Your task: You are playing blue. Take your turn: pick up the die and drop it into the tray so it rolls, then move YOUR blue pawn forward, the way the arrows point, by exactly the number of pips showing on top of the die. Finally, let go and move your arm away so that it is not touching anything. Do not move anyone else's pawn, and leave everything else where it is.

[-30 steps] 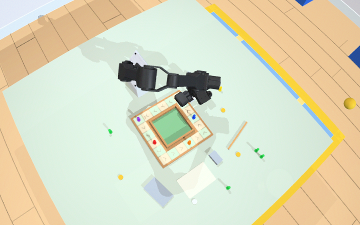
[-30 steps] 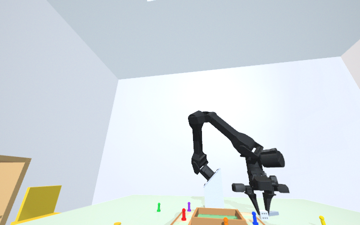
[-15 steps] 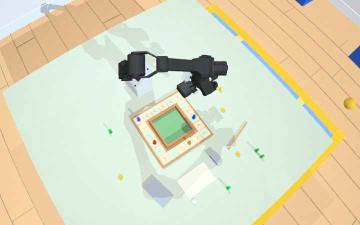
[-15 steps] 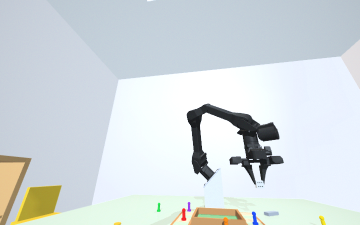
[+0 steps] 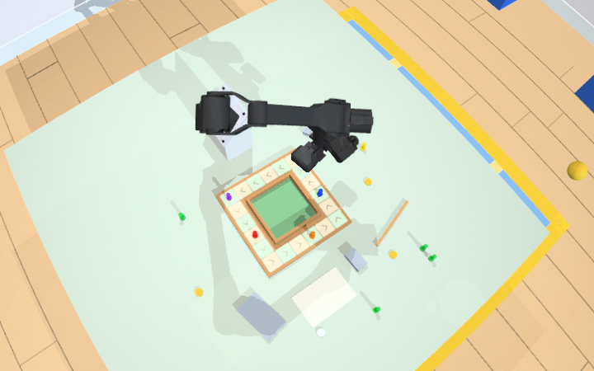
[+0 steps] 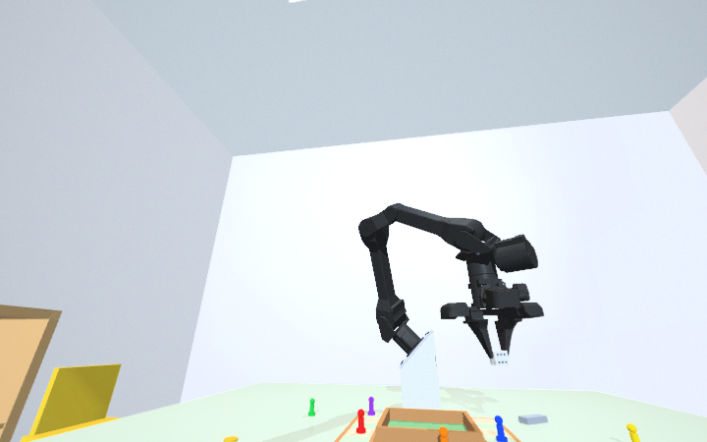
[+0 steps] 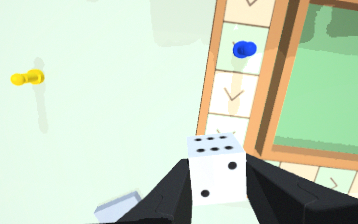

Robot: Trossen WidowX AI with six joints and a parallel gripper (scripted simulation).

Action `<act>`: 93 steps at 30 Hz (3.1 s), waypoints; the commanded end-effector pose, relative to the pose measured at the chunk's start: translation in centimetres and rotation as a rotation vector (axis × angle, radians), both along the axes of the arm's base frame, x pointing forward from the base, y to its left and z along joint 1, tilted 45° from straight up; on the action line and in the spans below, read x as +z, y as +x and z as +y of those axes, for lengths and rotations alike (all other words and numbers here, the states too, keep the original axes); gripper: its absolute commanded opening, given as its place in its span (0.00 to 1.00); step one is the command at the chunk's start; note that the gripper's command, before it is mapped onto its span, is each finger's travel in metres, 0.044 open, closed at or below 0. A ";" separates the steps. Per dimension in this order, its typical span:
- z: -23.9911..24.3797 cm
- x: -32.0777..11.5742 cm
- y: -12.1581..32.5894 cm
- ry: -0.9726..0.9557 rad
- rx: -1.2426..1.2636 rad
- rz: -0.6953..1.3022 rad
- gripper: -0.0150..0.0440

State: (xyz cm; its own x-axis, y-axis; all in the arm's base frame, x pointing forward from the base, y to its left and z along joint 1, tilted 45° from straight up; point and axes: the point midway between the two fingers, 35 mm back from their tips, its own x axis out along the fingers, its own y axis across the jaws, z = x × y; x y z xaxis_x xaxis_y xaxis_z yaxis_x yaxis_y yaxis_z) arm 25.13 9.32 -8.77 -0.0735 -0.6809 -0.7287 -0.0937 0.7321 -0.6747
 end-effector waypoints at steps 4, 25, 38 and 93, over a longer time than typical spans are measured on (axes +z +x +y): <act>-1.6 1.1 0.8 0.018 0.139 0.119 0.25; -6.9 4.1 2.2 0.055 0.542 0.489 0.25; -10.3 5.9 2.3 0.069 0.782 0.723 0.25; -13.5 11.5 2.1 0.722 1.349 0.397 0.25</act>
State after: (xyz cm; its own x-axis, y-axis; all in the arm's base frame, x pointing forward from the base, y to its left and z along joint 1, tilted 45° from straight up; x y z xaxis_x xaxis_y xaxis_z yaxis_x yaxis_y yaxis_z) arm 26.26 -4.49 0.20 -0.0102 0.0632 -0.9979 -0.9936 0.1115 0.0172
